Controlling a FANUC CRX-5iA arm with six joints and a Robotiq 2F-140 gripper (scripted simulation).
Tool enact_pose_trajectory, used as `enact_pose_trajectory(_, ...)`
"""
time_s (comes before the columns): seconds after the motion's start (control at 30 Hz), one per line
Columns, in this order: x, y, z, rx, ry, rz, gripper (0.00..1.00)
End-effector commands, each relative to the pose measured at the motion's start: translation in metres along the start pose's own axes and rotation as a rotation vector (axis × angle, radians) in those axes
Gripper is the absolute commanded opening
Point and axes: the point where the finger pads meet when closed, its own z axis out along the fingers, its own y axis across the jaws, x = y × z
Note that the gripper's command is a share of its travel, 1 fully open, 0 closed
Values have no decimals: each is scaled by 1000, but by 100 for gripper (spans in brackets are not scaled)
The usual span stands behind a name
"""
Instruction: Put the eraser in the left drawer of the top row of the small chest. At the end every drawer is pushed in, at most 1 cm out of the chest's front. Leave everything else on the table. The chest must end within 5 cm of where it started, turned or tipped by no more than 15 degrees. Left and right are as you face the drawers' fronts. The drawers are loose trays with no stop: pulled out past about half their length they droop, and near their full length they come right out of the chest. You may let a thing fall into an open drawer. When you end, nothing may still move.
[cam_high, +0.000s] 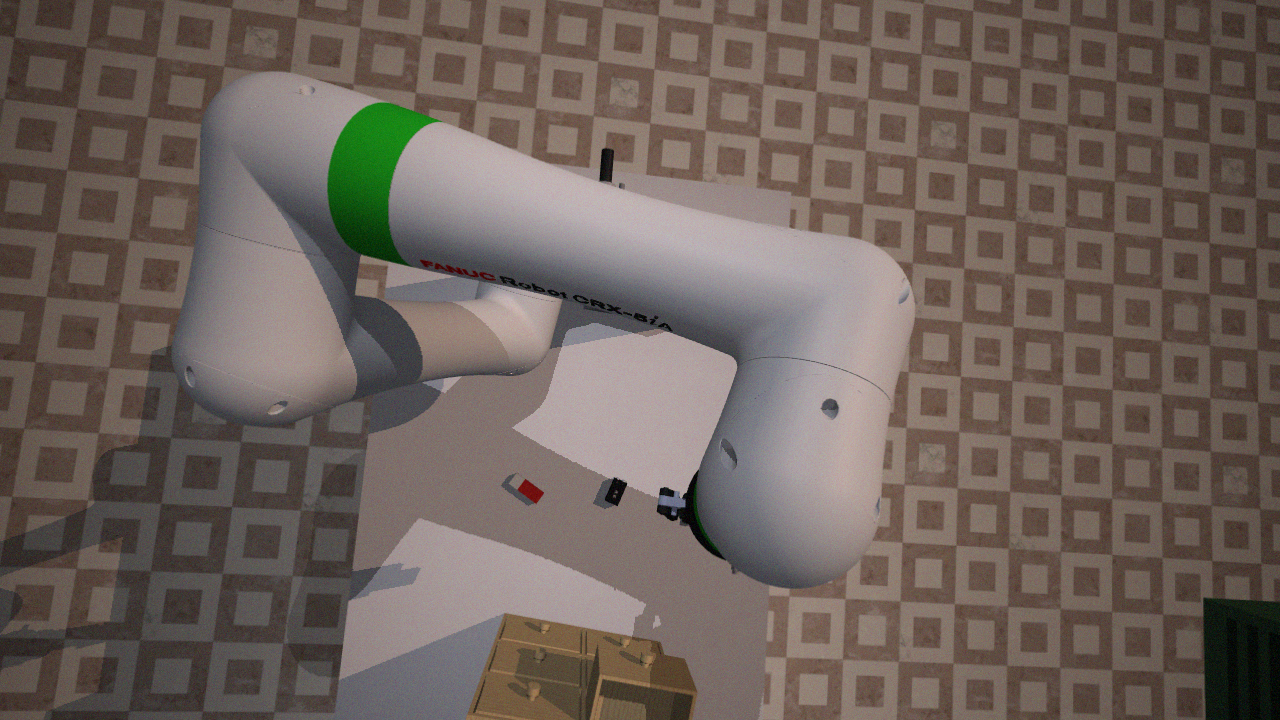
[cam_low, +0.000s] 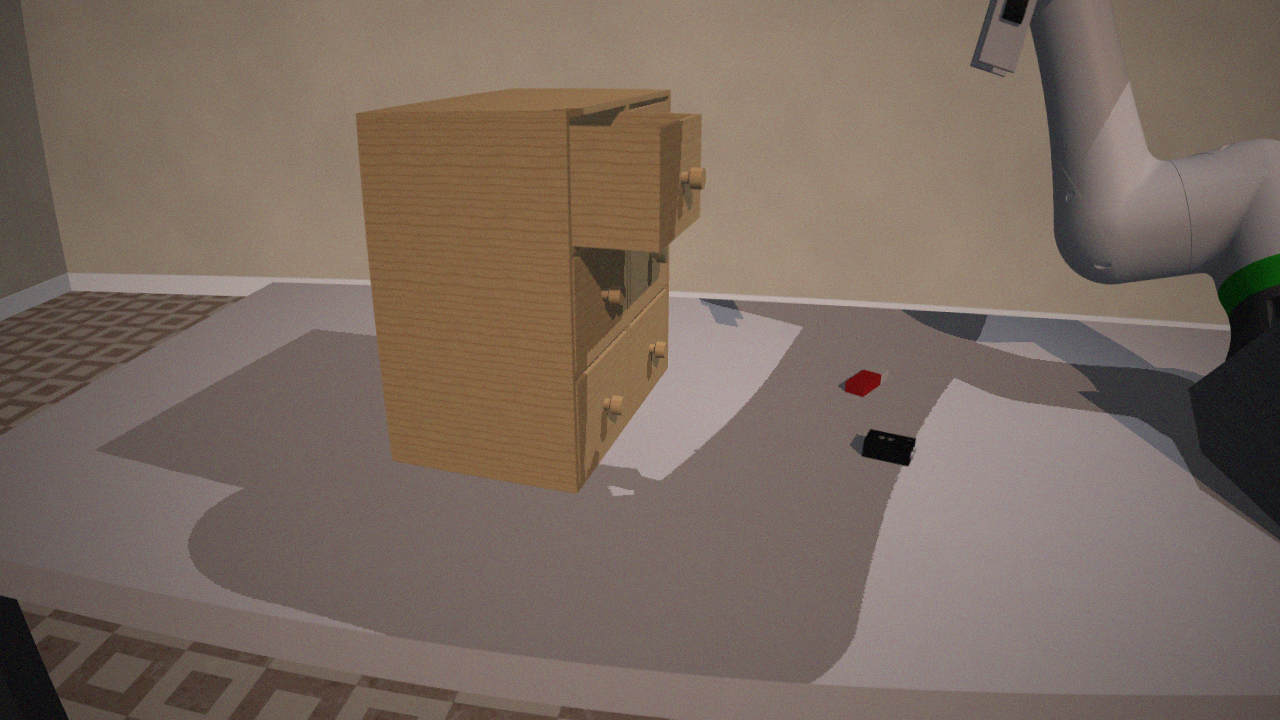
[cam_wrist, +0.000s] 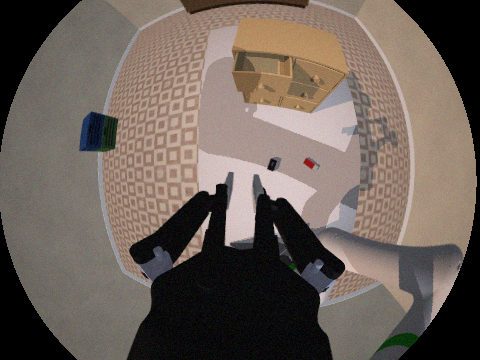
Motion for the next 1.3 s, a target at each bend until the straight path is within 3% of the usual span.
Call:
enact_pose_trajectory(0.0, 3, 3, 5, -106, -237, 21, 20)
enact_pose_trajectory(0.67, 6, 8, 10, -110, -235, 58, 20)
enact_pose_trajectory(0.8, 21, 33, 37, -132, -224, 257, 20)
enact_pose_trajectory(0.87, 21, 33, 37, -132, -224, 257, 20)
enact_pose_trajectory(0.97, 35, 69, 74, -161, -205, 525, 20)
enact_pose_trajectory(1.0, 35, 69, 74, -162, -205, 528, 20)
enact_pose_trajectory(1.1, 43, 100, 105, -183, -192, 713, 20)
enact_pose_trajectory(1.13, 43, 100, 105, -186, -187, 749, 20)
enact_pose_trajectory(1.17, 46, 117, 121, -195, -184, 813, 20)
enact_pose_trajectory(1.2, 46, 117, 121, -198, -177, 864, 20)
enact_pose_trajectory(1.23, 47, 134, 138, -207, -176, 915, 20)
enact_pose_trajectory(1.27, 47, 134, 138, -210, -169, 966, 20)
